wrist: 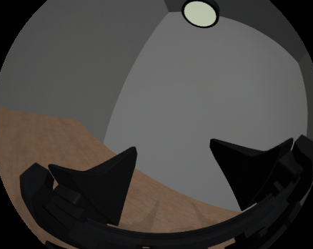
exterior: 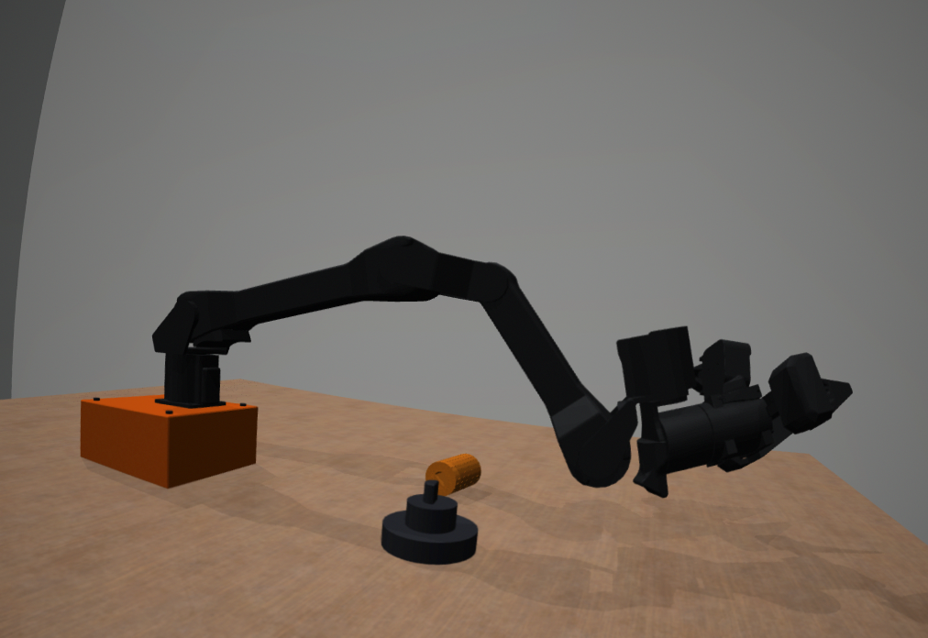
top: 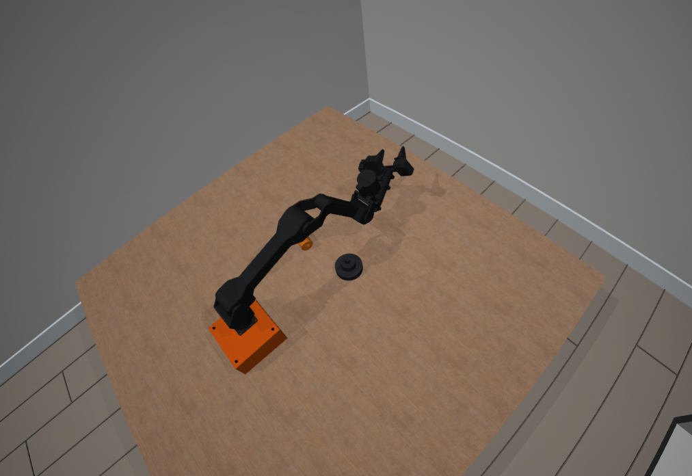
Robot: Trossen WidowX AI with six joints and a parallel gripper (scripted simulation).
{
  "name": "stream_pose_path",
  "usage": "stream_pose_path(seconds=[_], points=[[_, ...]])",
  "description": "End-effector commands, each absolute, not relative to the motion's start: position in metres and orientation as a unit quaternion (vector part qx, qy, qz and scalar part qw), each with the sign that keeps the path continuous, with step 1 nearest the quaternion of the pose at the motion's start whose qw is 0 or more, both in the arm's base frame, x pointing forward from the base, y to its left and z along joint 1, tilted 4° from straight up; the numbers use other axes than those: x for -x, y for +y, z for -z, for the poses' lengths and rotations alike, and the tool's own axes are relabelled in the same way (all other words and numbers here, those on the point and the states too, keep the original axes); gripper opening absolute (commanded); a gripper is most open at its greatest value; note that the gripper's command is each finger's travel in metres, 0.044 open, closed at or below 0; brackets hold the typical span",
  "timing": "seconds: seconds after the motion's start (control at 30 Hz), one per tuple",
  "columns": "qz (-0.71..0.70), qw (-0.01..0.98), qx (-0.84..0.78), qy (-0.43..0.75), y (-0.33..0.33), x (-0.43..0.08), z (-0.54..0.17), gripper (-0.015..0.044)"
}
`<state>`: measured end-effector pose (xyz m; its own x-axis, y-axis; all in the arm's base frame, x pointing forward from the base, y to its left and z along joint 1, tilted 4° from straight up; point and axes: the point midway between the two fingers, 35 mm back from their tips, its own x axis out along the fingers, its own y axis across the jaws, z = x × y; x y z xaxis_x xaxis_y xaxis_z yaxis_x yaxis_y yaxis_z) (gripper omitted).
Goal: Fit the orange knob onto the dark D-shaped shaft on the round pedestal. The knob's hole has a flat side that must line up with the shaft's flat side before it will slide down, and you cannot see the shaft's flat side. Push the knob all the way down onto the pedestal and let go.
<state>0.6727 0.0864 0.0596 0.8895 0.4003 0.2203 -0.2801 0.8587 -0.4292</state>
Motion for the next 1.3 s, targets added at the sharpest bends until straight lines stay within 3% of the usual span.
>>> stream_pose_path(seconds=[0.0,0.17,0.37,0.8,1.27], points=[[-0.18,0.953,0.197,-0.147,0.088,-0.673,-0.059,0.0426],[-0.211,0.951,0.225,0.017,0.128,-0.667,-0.039,0.044],[-0.271,0.888,0.291,0.232,0.168,-0.6,-0.011,0.044],[-0.343,0.749,0.376,0.424,0.177,-0.478,-0.002,0.044],[-0.429,0.496,0.47,0.591,0.139,-0.305,-0.038,0.044]])
